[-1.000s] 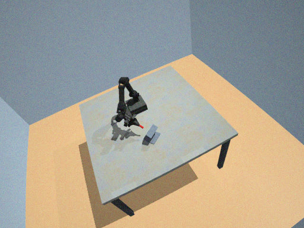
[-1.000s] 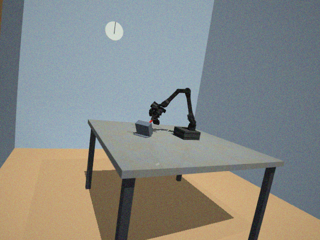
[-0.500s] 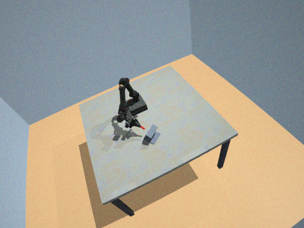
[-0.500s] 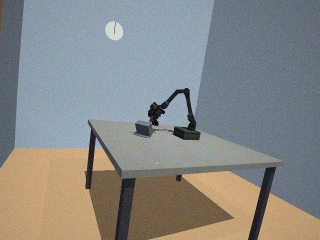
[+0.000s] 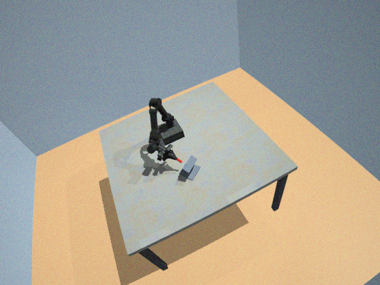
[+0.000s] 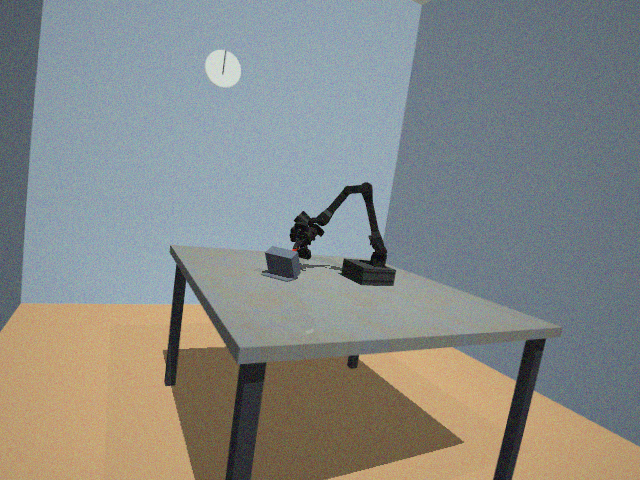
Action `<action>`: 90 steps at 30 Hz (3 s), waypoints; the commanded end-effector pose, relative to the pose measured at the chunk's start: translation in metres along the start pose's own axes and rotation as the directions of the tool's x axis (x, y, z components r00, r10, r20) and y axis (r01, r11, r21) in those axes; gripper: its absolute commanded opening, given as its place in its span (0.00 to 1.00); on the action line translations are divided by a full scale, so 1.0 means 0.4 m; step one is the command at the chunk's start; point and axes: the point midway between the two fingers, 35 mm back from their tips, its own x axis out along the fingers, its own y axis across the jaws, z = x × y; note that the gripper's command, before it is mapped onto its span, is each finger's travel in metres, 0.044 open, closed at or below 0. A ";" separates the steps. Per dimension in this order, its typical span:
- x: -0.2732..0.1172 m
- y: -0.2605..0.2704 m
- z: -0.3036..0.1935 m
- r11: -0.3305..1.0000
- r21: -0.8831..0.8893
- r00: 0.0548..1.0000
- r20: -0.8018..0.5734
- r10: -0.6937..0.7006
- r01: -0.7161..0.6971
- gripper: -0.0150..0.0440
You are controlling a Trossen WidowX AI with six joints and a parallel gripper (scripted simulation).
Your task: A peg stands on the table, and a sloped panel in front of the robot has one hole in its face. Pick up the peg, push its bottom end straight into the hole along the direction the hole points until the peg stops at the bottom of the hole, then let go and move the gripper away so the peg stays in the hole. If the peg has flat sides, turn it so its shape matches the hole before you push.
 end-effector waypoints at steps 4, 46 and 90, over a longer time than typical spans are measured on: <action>0.012 -0.005 -0.003 1.000 0.010 1.000 0.000 -0.004 0.004 0.25; 0.053 -0.006 -0.006 1.000 0.000 1.000 0.001 0.002 -0.002 0.25; 0.112 -0.007 -0.003 1.000 0.000 1.000 0.001 0.004 -0.004 0.25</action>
